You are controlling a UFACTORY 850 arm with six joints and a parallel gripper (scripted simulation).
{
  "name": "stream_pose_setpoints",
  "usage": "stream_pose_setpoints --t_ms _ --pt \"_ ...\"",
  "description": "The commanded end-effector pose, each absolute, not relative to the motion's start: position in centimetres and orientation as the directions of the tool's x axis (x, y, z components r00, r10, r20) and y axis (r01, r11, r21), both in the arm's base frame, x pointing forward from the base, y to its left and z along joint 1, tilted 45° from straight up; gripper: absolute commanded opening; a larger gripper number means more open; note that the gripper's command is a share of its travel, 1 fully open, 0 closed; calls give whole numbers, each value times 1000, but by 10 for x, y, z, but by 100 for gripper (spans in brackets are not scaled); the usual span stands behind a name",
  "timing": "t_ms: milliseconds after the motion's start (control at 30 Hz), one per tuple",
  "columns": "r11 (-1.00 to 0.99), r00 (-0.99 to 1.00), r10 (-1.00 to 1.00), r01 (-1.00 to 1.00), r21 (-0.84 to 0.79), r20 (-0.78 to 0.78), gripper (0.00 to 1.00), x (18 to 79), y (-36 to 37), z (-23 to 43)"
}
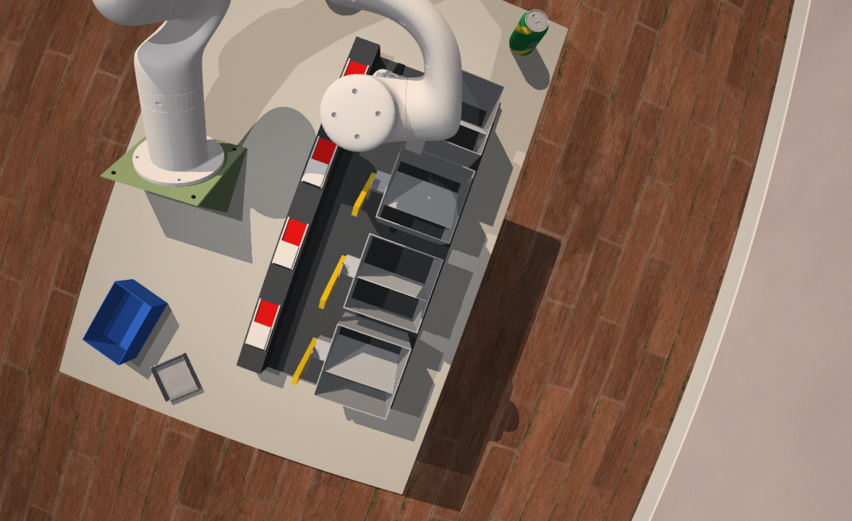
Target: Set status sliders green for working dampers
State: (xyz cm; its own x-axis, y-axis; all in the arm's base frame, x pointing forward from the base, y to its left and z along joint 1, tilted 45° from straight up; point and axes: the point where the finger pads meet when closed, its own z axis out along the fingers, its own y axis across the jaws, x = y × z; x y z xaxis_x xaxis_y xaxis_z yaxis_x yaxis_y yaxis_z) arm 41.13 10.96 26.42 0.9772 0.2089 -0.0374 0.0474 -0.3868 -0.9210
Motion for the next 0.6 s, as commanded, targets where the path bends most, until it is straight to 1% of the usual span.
stream_pose_setpoints --t_ms 0,567 --pt "-387 977 208 48 -921 -36 39 412 110 264" --pt "-387 977 208 48 -921 -36 39 407 129 256"
